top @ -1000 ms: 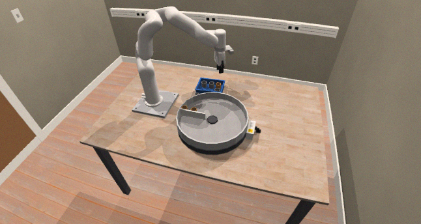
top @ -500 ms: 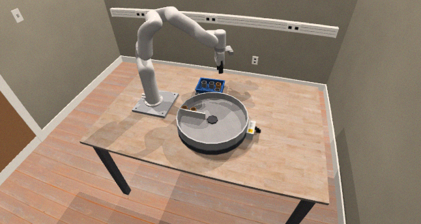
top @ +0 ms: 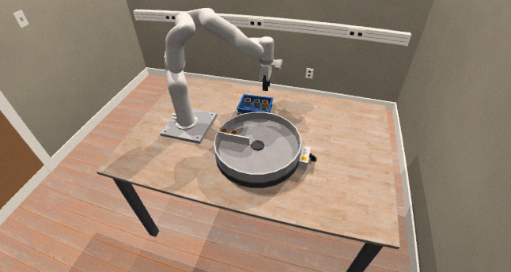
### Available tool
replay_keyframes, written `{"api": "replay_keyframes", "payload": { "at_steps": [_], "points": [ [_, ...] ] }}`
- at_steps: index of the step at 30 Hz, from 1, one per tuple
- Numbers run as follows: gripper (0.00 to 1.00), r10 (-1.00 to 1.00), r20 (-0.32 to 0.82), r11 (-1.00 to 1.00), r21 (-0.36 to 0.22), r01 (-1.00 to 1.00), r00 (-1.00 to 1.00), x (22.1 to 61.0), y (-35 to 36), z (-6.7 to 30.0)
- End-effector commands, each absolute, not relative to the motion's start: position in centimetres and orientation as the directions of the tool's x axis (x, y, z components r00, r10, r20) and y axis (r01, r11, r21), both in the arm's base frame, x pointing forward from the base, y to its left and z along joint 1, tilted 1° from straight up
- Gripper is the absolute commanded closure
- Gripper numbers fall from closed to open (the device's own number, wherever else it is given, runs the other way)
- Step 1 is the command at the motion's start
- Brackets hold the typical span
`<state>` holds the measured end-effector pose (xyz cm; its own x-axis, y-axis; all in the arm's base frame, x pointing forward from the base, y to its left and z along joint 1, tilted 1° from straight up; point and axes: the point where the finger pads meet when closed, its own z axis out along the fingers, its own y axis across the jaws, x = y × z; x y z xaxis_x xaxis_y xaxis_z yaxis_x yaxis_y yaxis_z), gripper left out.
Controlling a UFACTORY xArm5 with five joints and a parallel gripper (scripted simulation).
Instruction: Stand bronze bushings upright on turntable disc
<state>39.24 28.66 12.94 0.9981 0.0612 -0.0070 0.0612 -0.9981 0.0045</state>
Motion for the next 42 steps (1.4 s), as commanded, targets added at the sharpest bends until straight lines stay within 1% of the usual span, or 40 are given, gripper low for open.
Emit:
{"api": "replay_keyframes", "payload": {
  "at_steps": [1, 6, 11, 21, 42],
  "points": [
    [0.52, -0.161, -0.003, -0.987, 0.003, -0.161, 0.987, 39.3, 28.0, 13.1],
    [0.52, -0.345, -0.003, -0.939, 0.004, -0.345, 0.939, 39.3, 27.3, 13.1],
    [0.52, -0.470, -0.003, -0.883, 0.005, -0.470, 0.883, 39.3, 26.8, 13.1],
    [0.52, -0.544, -0.002, -0.839, 0.006, -0.544, 0.839, 39.3, 26.5, 13.1],
    [0.52, -0.546, -0.002, -0.838, 0.006, -0.546, 0.838, 39.3, 26.5, 13.1]
  ]
}}
